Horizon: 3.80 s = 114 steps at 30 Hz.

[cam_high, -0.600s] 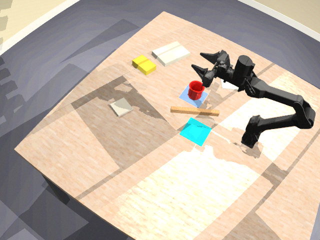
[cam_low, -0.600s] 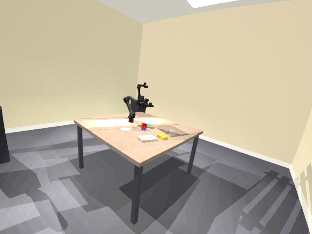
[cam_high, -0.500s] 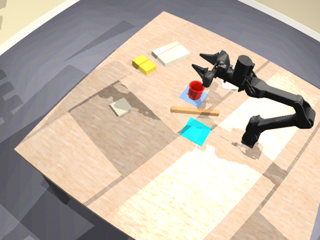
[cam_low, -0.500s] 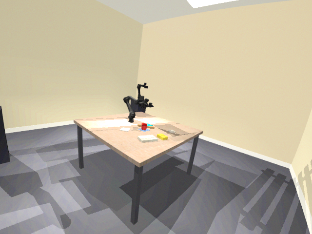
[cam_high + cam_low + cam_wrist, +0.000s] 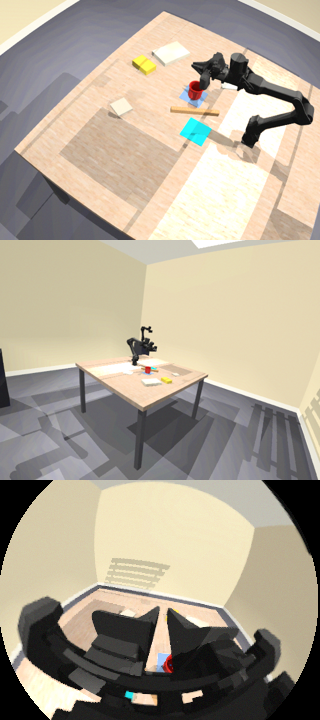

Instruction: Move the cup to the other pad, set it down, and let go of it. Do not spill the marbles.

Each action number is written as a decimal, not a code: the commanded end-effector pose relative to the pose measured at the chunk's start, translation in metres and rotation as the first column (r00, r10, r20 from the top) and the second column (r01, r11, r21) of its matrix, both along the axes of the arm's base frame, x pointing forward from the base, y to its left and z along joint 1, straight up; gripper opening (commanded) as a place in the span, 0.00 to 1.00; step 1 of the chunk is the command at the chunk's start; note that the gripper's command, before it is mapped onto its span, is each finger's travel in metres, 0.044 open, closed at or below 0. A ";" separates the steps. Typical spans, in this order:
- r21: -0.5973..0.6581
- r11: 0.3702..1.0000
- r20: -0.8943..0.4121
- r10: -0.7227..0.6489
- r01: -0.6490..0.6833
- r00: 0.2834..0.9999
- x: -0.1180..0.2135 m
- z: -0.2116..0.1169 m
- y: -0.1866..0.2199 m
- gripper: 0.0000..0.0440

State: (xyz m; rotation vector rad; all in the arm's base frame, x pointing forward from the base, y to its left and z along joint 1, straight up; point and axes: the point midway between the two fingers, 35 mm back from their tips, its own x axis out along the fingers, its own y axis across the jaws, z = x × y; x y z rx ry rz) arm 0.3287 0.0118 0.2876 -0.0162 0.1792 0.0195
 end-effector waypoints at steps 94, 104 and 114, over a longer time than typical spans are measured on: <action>-0.145 0.954 -0.968 -0.082 -0.261 0.236 0.008 -0.162 -0.048 0.29; -0.126 0.933 -0.982 -0.068 -0.336 0.177 0.004 -0.200 -0.060 0.32; -0.091 0.890 -0.991 -0.034 -0.447 0.133 -0.001 -0.232 -0.063 0.09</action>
